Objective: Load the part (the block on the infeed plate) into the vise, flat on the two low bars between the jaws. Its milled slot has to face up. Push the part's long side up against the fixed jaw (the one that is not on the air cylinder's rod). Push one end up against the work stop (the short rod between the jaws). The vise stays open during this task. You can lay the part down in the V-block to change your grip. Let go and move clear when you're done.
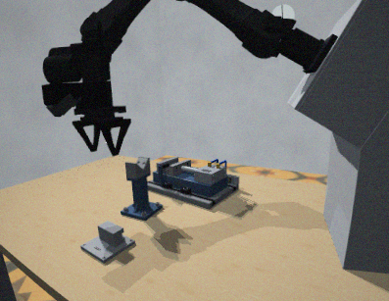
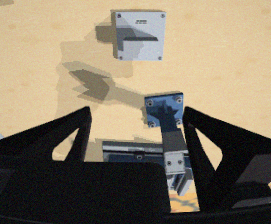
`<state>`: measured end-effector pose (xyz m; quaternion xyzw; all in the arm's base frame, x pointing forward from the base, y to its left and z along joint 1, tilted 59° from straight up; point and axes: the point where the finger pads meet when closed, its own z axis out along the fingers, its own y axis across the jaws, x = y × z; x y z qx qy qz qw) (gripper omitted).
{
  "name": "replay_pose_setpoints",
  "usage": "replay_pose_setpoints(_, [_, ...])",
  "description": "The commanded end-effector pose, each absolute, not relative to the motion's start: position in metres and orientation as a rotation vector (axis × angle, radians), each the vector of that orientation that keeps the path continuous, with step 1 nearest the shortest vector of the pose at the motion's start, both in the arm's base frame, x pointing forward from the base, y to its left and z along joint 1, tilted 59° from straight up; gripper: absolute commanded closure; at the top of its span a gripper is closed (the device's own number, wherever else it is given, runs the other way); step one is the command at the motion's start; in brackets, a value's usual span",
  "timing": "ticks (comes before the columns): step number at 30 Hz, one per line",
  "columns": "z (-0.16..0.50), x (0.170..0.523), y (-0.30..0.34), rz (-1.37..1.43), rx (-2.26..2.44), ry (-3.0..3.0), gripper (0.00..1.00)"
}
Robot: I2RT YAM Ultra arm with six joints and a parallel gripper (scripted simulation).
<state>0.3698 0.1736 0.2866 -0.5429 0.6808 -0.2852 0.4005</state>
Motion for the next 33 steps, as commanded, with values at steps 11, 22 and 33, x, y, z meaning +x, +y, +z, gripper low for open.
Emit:
replay_pose_setpoints(11, [0.296, 0.384, 0.177, -0.715, -1.349, 1.698, 0.19])
replay_pose_setpoints(22, [0.287, 0.399, 0.178, -0.716, -1.349, 1.698, 0.19])
replay_pose_setpoints(33, [0.278, 0.415, 0.179, -0.716, -1.349, 1.697, 0.19])
